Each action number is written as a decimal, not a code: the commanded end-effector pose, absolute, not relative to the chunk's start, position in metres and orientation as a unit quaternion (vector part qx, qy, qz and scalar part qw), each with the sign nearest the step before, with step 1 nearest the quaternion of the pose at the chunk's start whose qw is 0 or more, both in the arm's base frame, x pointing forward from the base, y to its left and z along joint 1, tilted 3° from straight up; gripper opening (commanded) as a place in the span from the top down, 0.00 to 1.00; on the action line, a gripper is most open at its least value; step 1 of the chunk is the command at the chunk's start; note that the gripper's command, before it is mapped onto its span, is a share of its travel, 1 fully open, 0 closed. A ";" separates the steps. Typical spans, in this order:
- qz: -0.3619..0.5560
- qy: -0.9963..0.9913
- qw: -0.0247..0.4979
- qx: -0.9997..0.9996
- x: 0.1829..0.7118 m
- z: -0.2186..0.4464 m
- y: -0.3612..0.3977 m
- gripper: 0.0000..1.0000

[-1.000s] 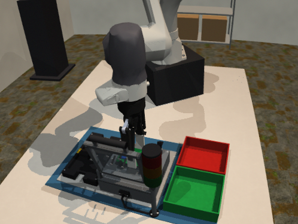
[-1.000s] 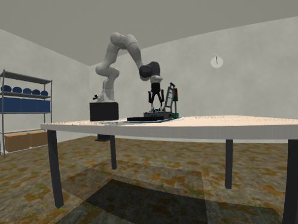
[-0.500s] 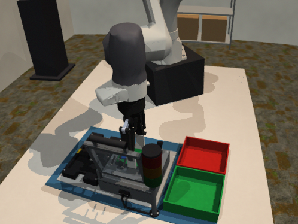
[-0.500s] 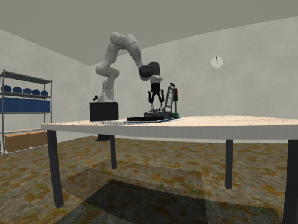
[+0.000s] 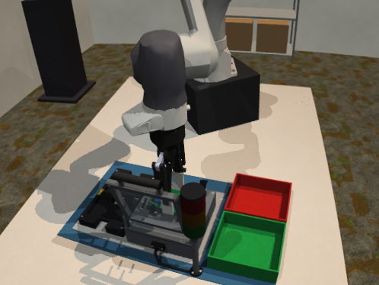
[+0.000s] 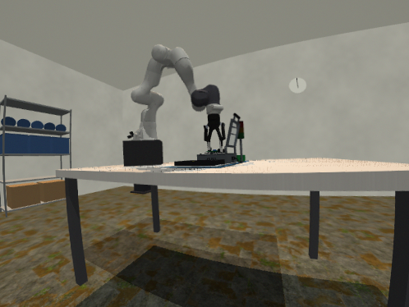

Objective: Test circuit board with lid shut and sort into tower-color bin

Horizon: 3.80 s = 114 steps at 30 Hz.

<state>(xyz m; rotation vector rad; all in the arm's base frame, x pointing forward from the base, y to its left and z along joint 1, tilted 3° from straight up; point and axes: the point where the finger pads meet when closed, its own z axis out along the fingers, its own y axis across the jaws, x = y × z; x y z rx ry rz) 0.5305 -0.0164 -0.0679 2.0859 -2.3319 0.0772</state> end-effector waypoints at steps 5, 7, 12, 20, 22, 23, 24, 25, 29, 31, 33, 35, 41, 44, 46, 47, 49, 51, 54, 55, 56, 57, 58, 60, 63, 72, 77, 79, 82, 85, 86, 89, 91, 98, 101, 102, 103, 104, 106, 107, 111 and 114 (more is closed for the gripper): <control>0.026 -0.746 0.004 0.666 0.533 -0.069 -0.018 0.42; 0.026 -0.746 0.004 0.666 0.533 -0.069 -0.018 0.42; 0.026 -0.746 0.004 0.666 0.533 -0.069 -0.018 0.42; 0.026 -0.746 0.004 0.666 0.533 -0.069 -0.018 0.42; 0.026 -0.746 0.004 0.666 0.533 -0.069 -0.018 0.42; 0.026 -0.746 0.004 0.666 0.533 -0.069 -0.018 0.42; 0.026 -0.746 0.004 0.666 0.533 -0.069 -0.018 0.42; 0.026 -0.746 0.004 0.666 0.533 -0.069 -0.018 0.42; 0.026 -0.746 0.004 0.666 0.533 -0.069 -0.018 0.42; 0.026 -0.746 0.004 0.666 0.533 -0.069 -0.018 0.42; 0.026 -0.746 0.004 0.666 0.533 -0.069 -0.018 0.42; 0.026 -0.746 0.004 0.666 0.533 -0.069 -0.018 0.42; 0.026 -0.746 0.004 0.666 0.533 -0.069 -0.018 0.42; 0.026 -0.746 0.004 0.666 0.533 -0.068 -0.018 0.42; 0.026 -0.746 0.004 0.666 0.533 -0.065 -0.018 0.42; 0.026 -0.746 0.004 0.666 0.533 -0.063 -0.018 0.42; 0.026 -0.746 0.004 0.666 0.533 -0.063 -0.018 0.42; 0.026 -0.746 0.004 0.666 0.532 -0.055 -0.017 0.42; 0.026 -0.746 0.004 0.666 0.532 -0.036 -0.016 0.42; 0.026 -0.746 0.004 0.666 0.532 -0.029 -0.016 0.42; 0.026 -0.746 0.004 0.666 0.531 -0.021 -0.016 0.42; 0.026 -0.746 0.004 0.666 0.531 -0.012 -0.015 0.42; 0.026 -0.746 0.004 0.666 0.531 -0.002 -0.015 0.42; 0.026 -0.746 0.004 0.666 0.530 0.017 -0.014 0.42; 0.026 -0.746 0.004 0.666 0.529 0.048 -0.013 0.42; 0.026 -0.746 0.004 0.666 0.528 0.111 -0.010 0.42; 0.026 -0.746 0.004 0.666 0.527 0.141 -0.009 0.42; 0.026 -0.746 0.004 0.666 0.526 0.150 -0.008 0.42; 0.026 -0.746 0.004 0.666 0.526 0.157 -0.008 0.42; 0.026 -0.746 0.004 0.666 0.526 0.162 -0.008 0.42; 0.026 -0.746 0.004 0.666 0.526 0.164 -0.008 0.42; 0.026 -0.746 0.004 0.666 0.526 0.167 -0.007 0.42; 0.026 -0.746 0.004 0.666 0.526 0.168 -0.007 0.42; 0.026 -0.746 0.004 0.666 0.526 0.168 -0.007 0.70; 0.026 -0.746 0.004 0.666 0.526 0.168 -0.007 0.70; 0.026 -0.746 0.004 0.666 0.526 0.168 -0.007 0.70; 0.026 -0.746 0.004 0.666 0.526 0.168 -0.007 0.70; 0.026 -0.746 0.004 0.666 0.526 0.168 -0.007 0.70; 0.026 -0.746 0.004 0.666 0.526 0.168 -0.007 0.70; 0.026 -0.746 0.004 0.666 0.526 0.168 -0.007 0.70; 0.026 -0.746 0.004 0.666 0.526 0.168 -0.007 0.70; 0.026 -0.746 0.004 0.666 0.526 0.168 -0.007 0.70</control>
